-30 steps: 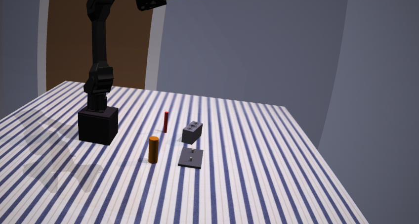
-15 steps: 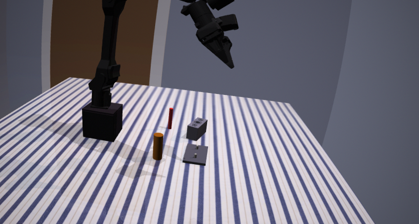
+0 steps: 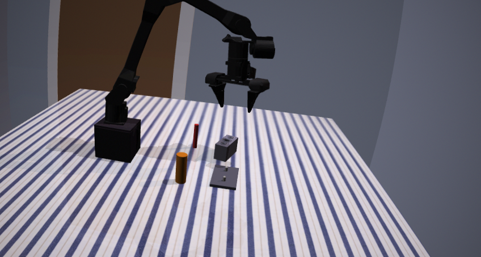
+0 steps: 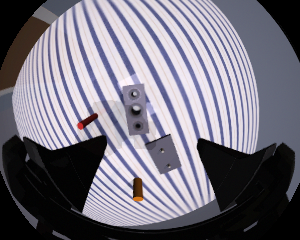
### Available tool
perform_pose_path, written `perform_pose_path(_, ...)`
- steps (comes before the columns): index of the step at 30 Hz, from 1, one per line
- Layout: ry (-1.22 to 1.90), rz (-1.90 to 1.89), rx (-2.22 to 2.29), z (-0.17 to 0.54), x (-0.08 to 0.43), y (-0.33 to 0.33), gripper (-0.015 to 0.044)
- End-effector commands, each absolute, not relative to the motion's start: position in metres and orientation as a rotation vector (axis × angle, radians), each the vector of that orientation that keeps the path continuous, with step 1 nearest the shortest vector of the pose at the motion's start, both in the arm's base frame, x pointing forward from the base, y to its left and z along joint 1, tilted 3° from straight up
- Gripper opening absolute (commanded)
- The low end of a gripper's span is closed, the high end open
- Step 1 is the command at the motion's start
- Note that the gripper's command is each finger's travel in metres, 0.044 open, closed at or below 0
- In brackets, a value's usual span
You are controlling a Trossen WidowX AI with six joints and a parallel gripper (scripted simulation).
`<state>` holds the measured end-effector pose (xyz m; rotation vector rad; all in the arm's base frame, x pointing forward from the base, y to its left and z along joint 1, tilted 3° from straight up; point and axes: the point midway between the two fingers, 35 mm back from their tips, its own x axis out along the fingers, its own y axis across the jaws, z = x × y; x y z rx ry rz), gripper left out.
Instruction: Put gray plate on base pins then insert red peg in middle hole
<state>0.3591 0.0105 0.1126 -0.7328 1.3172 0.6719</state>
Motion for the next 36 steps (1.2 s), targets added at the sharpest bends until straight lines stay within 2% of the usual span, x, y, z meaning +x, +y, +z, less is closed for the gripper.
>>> perform_pose_path(1,1.328,0.837,-0.805,0.101,0.35,0.031,0.044)
perform_pose_path(8,1.327,0.837,-0.805,0.098,0.354,0.032,0.044)
perform_pose_path(13,1.327,0.837,-0.804,0.039,0.357,0.036,0.044)
perform_pose_path(36,1.328,0.837,-0.804,0.004,0.359,0.035,0.044)
